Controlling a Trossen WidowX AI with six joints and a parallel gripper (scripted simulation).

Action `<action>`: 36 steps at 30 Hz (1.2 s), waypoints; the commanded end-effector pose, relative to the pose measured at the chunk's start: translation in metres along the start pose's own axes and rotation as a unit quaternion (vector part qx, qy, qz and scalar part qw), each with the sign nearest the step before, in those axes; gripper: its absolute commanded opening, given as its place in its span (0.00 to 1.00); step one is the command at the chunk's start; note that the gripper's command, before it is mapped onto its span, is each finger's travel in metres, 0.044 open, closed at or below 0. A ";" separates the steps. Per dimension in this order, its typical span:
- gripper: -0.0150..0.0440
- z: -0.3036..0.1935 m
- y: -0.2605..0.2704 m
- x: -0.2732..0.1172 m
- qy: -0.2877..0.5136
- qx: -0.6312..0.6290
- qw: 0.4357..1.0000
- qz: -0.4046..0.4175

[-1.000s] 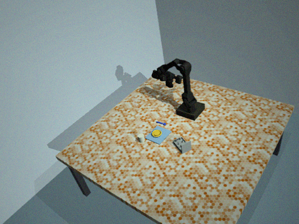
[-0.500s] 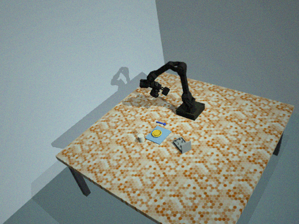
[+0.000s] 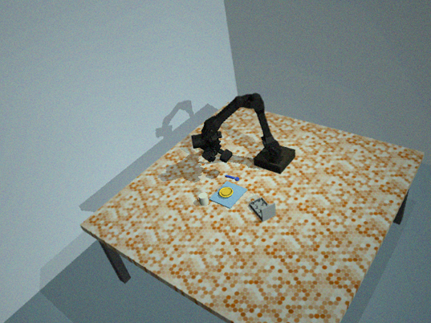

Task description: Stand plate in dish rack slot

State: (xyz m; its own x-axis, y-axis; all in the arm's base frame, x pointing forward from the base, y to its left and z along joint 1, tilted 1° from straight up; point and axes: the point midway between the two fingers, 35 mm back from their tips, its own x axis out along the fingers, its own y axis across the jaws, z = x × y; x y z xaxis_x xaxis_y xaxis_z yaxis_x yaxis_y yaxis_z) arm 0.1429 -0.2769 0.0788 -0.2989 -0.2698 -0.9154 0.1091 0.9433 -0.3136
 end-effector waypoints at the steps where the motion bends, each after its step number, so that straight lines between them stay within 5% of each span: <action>1: 0.93 0.039 0.026 -0.013 -0.046 -0.003 0.999 0.023; 12: 0.93 0.124 0.144 -0.063 -0.145 -0.035 0.979 0.141; 36: 0.93 0.133 0.154 -0.035 -0.146 -0.035 0.978 0.143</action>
State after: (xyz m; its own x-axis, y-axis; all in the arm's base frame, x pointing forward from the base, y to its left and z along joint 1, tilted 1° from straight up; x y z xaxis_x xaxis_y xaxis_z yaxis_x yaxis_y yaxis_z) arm 0.2984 -0.1496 0.0365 0.0282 -0.0364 -0.9989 0.0761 0.9965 -0.0342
